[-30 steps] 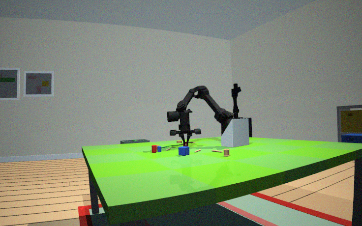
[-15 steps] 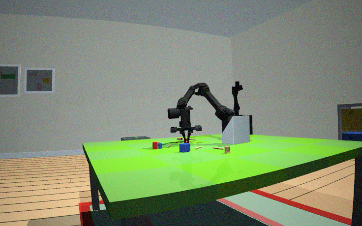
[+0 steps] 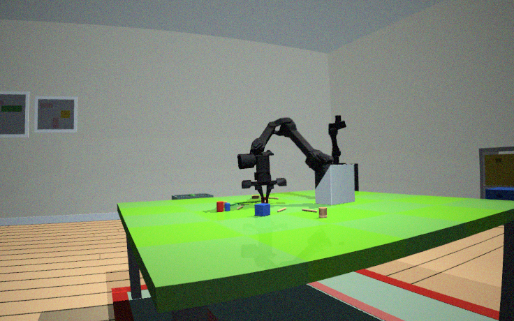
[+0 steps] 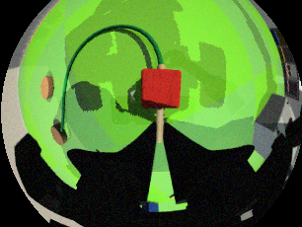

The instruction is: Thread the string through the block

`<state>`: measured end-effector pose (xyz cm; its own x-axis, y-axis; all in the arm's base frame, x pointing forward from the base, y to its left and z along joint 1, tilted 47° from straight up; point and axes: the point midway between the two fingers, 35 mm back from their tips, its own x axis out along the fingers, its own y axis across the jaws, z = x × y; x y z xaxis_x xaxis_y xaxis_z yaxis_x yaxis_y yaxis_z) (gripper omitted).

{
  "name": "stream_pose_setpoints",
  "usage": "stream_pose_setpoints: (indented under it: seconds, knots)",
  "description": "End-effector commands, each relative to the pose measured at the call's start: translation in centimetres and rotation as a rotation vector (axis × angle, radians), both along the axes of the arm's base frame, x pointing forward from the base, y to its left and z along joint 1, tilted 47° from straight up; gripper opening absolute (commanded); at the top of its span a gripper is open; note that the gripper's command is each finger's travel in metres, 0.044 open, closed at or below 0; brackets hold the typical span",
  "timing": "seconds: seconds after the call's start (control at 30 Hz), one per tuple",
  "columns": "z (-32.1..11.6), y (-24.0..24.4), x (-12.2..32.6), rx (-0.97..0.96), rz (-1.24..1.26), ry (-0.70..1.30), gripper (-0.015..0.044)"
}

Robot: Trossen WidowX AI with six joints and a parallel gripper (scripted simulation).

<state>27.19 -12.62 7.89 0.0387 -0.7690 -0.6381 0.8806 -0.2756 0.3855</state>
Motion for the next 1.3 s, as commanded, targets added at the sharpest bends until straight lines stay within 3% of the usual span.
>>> stream_pose_setpoints:
  seconds: [0.0, 1.27]
  knots:
    - [-0.1, 0.4, 0.6, -0.002, -0.004, -0.004, 0.0]
    - [-3.2, 3.6, 2.7, 0.005, 0.011, 0.035, 0.0]
